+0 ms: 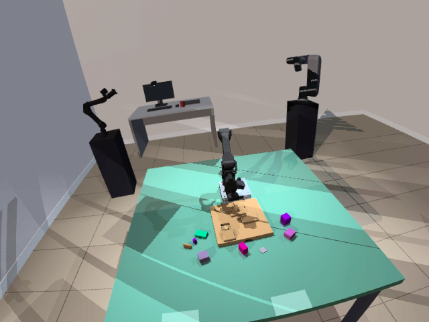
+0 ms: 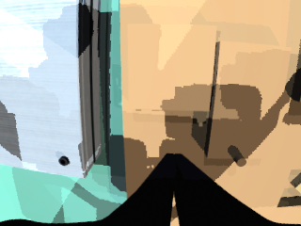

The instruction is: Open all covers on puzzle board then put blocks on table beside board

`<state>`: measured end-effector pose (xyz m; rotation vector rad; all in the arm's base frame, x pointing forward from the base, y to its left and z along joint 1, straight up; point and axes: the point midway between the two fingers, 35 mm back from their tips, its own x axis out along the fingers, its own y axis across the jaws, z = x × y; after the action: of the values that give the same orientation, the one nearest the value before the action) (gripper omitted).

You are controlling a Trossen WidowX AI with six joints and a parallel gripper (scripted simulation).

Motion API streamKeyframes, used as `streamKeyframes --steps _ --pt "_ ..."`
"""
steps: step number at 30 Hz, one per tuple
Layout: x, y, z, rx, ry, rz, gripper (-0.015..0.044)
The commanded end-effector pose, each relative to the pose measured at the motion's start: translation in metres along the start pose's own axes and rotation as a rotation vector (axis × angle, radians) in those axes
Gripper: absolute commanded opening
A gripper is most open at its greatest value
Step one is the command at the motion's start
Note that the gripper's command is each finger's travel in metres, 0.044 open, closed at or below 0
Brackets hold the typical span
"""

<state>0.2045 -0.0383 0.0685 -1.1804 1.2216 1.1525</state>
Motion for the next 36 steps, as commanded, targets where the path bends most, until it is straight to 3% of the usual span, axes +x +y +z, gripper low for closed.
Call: streamKeyframes --steps 1,36 --pt "0.004 0.0 0.0 -0.007 -0.002 0.001 0.0" --pt "0.039 0.0 0.001 -0.007 -0.002 0.001 0.0"
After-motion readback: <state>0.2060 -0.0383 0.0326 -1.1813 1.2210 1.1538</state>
